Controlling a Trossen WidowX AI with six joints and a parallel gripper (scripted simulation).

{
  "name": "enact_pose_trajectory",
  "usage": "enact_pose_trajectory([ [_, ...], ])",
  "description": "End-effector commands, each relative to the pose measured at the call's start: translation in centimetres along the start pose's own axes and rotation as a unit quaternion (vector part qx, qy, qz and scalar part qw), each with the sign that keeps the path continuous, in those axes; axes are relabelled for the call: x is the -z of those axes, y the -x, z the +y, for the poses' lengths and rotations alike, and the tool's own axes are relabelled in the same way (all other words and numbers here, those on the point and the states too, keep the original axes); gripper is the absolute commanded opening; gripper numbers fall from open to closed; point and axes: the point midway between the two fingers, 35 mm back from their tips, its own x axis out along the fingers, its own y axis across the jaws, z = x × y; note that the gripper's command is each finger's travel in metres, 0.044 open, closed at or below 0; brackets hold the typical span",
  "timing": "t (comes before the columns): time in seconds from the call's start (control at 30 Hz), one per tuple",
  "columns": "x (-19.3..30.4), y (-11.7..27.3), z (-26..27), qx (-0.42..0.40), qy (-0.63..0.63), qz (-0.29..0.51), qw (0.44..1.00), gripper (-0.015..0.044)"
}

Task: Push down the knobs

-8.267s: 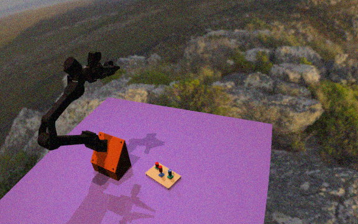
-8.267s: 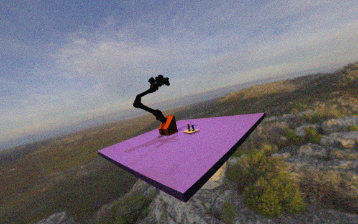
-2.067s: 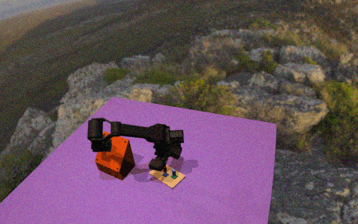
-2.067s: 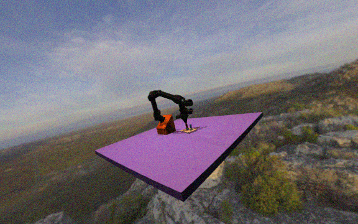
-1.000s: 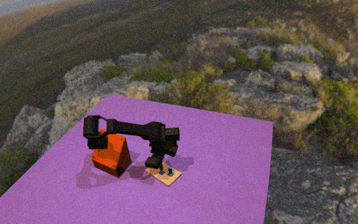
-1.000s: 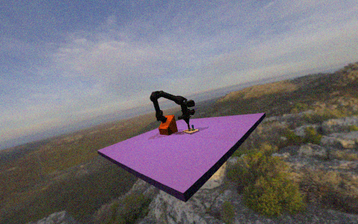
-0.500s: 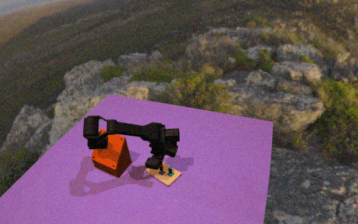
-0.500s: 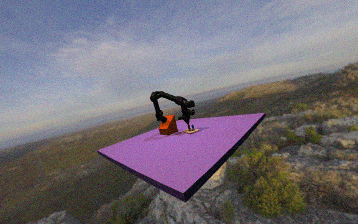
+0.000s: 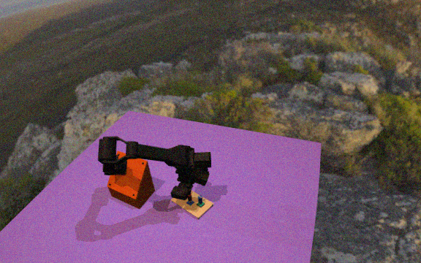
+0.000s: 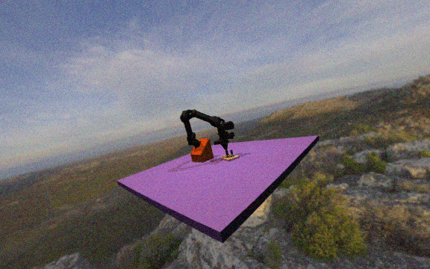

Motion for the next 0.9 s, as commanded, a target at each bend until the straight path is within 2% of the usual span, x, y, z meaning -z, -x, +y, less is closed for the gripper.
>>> enact_pose_trajectory([
  [0.0,-0.07,-1.85,-0.2,0.003,-0.009,0.011,1.0,0.0],
  [0.87,-0.07,-2.16,-0.2,0.003,-0.009,0.011,1.0,0.0],
])
